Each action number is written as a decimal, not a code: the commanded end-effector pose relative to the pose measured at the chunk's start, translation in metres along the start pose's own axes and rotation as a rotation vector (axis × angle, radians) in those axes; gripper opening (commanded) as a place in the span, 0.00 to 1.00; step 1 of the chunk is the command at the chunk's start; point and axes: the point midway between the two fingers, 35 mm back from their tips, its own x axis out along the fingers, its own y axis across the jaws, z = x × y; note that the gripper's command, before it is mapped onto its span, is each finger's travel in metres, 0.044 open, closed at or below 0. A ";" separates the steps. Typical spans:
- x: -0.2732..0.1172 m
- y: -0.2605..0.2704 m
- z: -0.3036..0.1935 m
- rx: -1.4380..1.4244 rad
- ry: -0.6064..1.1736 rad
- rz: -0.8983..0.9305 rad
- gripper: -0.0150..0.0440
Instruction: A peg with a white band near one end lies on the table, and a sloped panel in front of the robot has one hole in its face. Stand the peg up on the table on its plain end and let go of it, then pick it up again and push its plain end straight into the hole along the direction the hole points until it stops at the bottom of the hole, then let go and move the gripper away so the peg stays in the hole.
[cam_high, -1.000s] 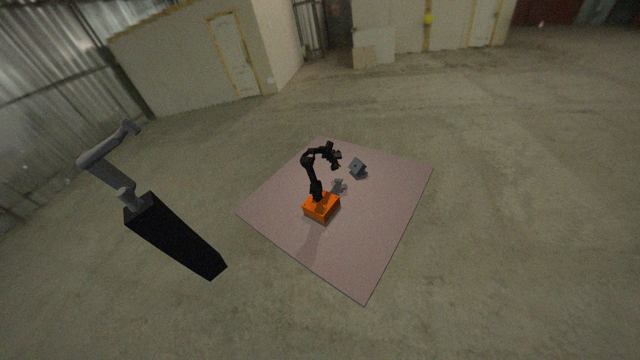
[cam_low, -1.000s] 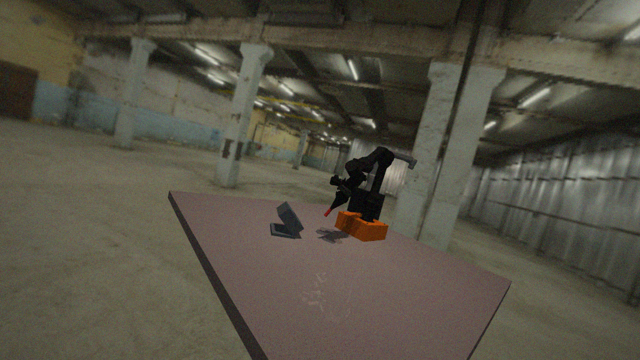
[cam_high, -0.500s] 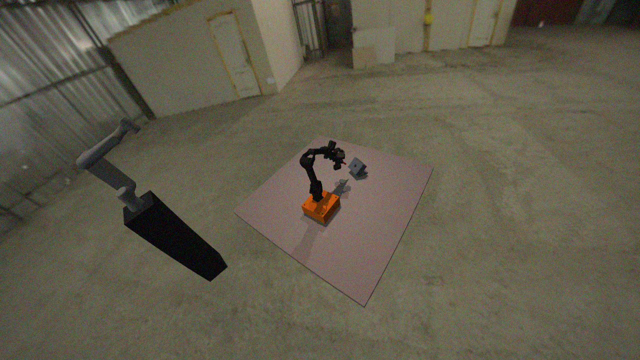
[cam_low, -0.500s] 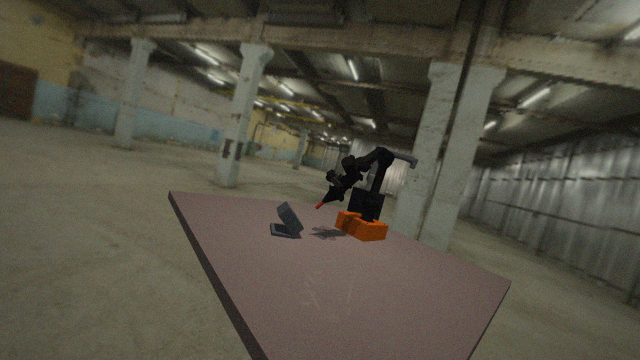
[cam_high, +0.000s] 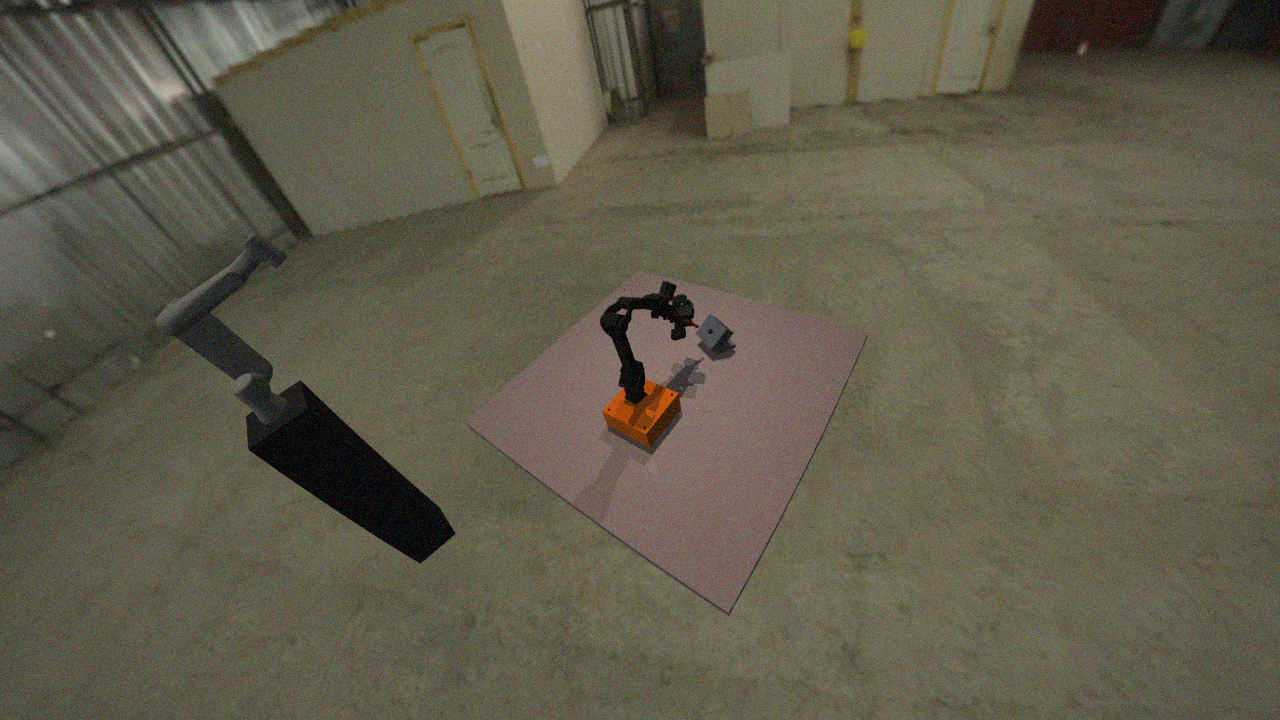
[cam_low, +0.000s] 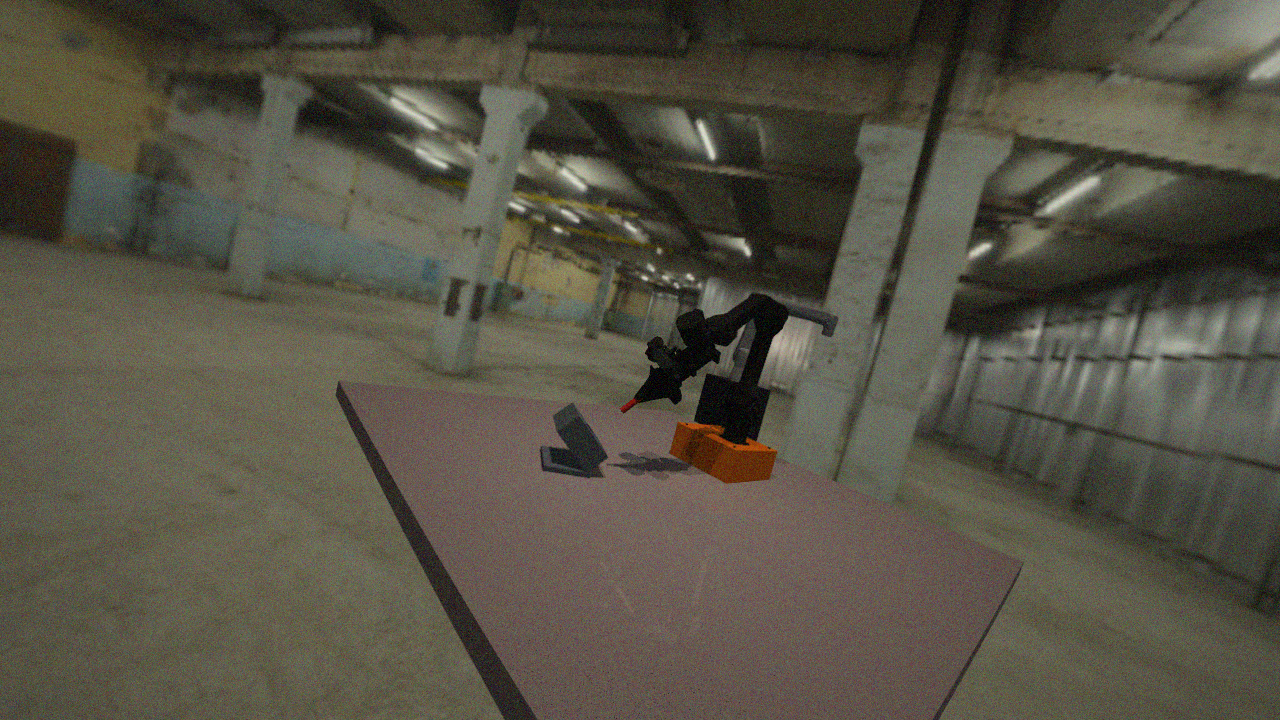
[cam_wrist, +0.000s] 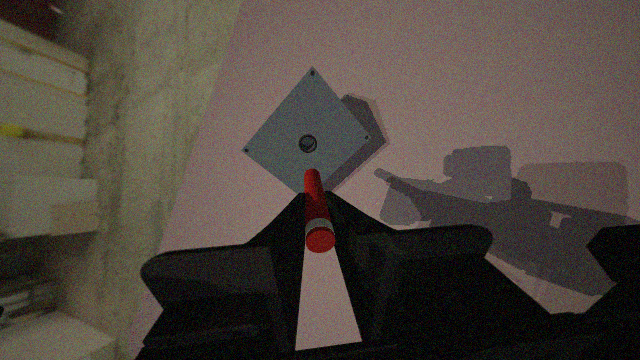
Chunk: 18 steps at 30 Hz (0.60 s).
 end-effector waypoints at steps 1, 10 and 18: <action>0.006 0.001 0.002 0.009 -0.008 0.001 0.25; 0.019 0.001 0.004 0.016 -0.014 0.003 0.25; 0.031 0.001 0.006 0.022 -0.019 0.005 0.25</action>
